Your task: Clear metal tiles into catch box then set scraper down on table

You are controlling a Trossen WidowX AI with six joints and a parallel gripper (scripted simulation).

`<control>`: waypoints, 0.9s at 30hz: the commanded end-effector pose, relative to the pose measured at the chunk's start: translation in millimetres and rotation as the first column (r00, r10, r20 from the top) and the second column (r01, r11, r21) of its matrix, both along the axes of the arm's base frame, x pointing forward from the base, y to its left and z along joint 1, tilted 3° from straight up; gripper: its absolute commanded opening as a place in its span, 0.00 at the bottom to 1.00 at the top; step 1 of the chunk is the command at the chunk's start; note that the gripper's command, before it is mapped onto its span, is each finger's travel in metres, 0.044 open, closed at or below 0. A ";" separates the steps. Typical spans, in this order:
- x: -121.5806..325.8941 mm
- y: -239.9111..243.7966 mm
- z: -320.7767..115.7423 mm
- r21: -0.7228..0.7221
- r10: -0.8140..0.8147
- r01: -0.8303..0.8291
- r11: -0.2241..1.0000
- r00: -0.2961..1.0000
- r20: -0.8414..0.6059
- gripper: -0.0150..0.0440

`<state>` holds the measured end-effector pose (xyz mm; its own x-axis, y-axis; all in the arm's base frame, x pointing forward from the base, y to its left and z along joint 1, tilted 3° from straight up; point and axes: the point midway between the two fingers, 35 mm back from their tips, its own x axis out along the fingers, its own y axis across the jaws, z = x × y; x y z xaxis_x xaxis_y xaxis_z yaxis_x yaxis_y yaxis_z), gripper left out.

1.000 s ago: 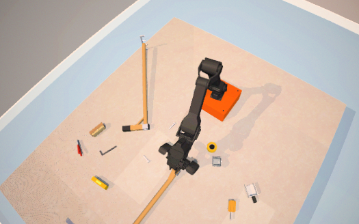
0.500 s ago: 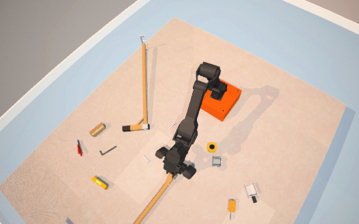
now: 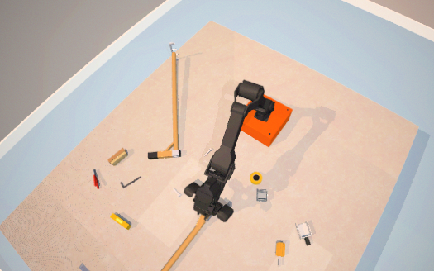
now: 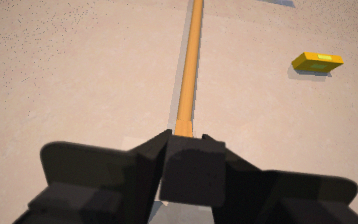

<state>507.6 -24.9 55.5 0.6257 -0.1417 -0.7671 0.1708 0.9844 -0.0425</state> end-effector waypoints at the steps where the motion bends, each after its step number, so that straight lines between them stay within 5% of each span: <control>1: 8.9 -0.8 0.9 0.001 0.005 -0.005 1.000 1.000 0.007 0.25; 27: 43.1 -10.6 0.7 0.000 0.005 -0.005 1.000 1.000 0.009 0.25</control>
<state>544.2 -34.5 56.0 0.6285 -0.1422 -0.7647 0.1699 0.9845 -0.0434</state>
